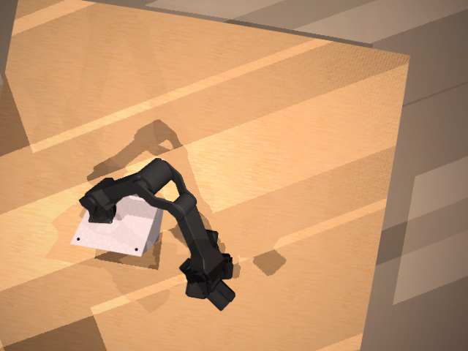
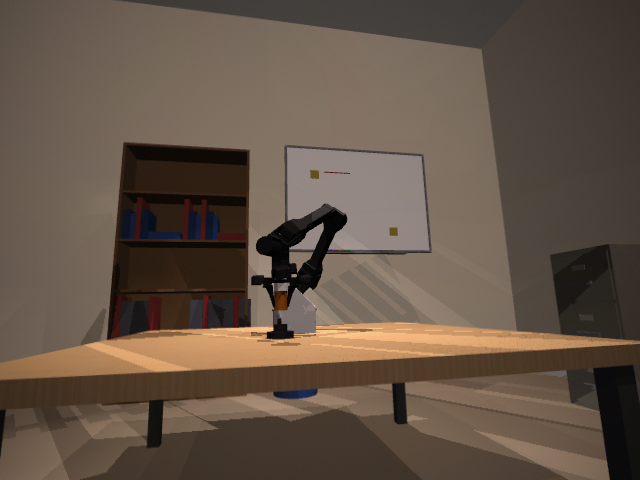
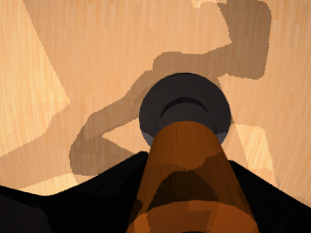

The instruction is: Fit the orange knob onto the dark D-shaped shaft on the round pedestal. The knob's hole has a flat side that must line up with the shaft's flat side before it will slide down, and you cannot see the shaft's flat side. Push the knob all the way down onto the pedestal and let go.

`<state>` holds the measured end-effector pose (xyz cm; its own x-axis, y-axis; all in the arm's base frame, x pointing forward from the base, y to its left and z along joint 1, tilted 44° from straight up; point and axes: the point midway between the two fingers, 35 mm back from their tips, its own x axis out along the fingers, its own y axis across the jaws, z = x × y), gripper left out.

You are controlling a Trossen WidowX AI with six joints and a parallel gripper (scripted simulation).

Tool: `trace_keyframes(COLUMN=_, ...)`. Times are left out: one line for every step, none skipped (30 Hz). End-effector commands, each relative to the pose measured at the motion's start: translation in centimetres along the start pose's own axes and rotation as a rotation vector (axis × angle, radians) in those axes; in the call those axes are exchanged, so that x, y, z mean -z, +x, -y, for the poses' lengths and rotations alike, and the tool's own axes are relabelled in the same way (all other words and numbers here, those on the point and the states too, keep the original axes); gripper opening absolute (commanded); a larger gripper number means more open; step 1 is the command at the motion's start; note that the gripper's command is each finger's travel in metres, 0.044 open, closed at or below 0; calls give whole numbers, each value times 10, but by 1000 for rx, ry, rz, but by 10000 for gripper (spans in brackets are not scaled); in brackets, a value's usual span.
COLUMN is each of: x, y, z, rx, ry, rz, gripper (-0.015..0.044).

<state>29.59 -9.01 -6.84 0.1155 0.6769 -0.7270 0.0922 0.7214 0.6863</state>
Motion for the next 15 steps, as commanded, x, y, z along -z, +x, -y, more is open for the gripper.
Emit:
trace_keyframes(x=1, y=6, z=2, rx=3, ry=-7, rz=-3, gripper=0)
trace_keyframes(x=1, y=9, z=2, rx=3, ry=-7, rz=-3, gripper=0)
trace_keyframes(x=1, y=12, z=2, rx=3, ry=-7, rz=-3, gripper=0)
trace_keyframes(x=1, y=16, z=2, rx=3, ry=-7, rz=-3, gripper=0)
trace_keyframes(x=1, y=20, z=2, rx=3, ry=-7, rz=-3, gripper=0)
trace_keyframes(x=1, y=23, z=2, rx=2, ry=-7, rz=-3, gripper=0)
trace_keyframes(x=1, y=25, z=2, rx=2, ry=-7, rz=-3, gripper=0)
trace_keyframes(x=2, y=26, z=2, rx=2, ry=-7, rz=-3, gripper=0)
trace_keyframes(x=2, y=26, z=2, rx=2, ry=-7, rz=-3, gripper=0)
trace_keyframes(x=2, y=26, z=2, rx=2, ry=-7, rz=-3, gripper=0)
trace_keyframes(x=1, y=24, z=2, rx=2, ry=-9, rz=-3, gripper=0)
trace_keyframes(x=1, y=23, z=2, rx=2, ry=-12, rz=-3, gripper=0)
trace_keyframes(x=1, y=22, z=2, rx=2, ry=-12, rz=-3, gripper=0)
trace_keyframes(x=1, y=22, z=2, rx=2, ry=-12, rz=-3, gripper=0)
trace_keyframes(x=0, y=22, z=2, rx=2, ry=-12, rz=-3, gripper=0)
